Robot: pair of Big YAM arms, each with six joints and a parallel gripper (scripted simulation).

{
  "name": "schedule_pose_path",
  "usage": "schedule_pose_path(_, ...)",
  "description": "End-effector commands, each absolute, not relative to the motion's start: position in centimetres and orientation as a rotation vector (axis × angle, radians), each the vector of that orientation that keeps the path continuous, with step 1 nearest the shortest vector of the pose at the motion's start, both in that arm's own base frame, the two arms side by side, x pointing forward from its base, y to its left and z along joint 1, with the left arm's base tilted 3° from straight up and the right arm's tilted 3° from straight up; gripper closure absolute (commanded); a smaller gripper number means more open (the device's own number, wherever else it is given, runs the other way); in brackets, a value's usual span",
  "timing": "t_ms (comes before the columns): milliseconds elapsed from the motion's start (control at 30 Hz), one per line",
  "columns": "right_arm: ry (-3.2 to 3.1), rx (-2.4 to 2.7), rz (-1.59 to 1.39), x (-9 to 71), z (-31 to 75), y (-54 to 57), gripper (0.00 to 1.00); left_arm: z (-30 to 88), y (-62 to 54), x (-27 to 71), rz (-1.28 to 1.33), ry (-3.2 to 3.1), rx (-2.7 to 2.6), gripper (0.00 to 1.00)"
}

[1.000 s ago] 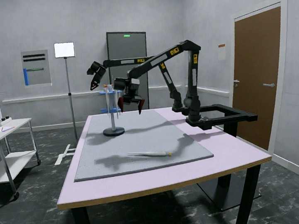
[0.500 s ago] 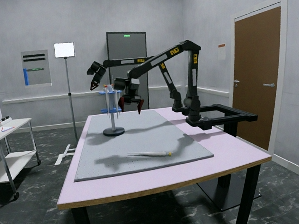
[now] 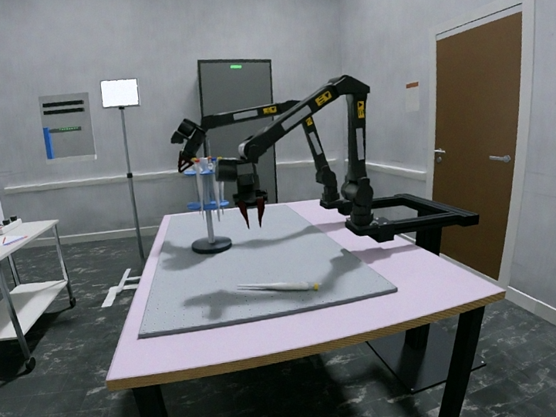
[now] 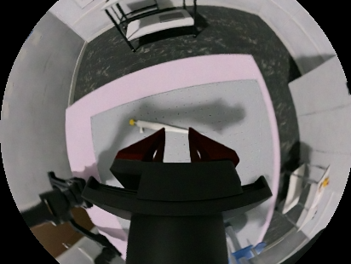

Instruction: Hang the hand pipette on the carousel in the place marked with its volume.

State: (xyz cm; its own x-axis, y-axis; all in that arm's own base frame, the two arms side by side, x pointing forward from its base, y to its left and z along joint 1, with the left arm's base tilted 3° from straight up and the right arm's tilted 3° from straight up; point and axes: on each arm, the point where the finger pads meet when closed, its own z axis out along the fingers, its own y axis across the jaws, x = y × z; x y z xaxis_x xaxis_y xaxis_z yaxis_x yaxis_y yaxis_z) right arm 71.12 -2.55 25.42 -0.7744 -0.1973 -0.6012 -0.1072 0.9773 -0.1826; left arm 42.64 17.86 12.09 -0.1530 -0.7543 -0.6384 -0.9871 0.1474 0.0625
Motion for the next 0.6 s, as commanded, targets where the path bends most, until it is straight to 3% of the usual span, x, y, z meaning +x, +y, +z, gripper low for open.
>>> schedule_pose_path(0,2.301,-0.266,-0.157,69.8,32.2,-1.8,0.0,11.0,19.0,43.3,0.697,2.227,-1.401,0.68)
schedule_pose_path(567,2.146,-0.437,0.03,63.9,35.0,1.4,0.0,5.5,20.6,41.2,0.662,2.739,-0.838,0.68)
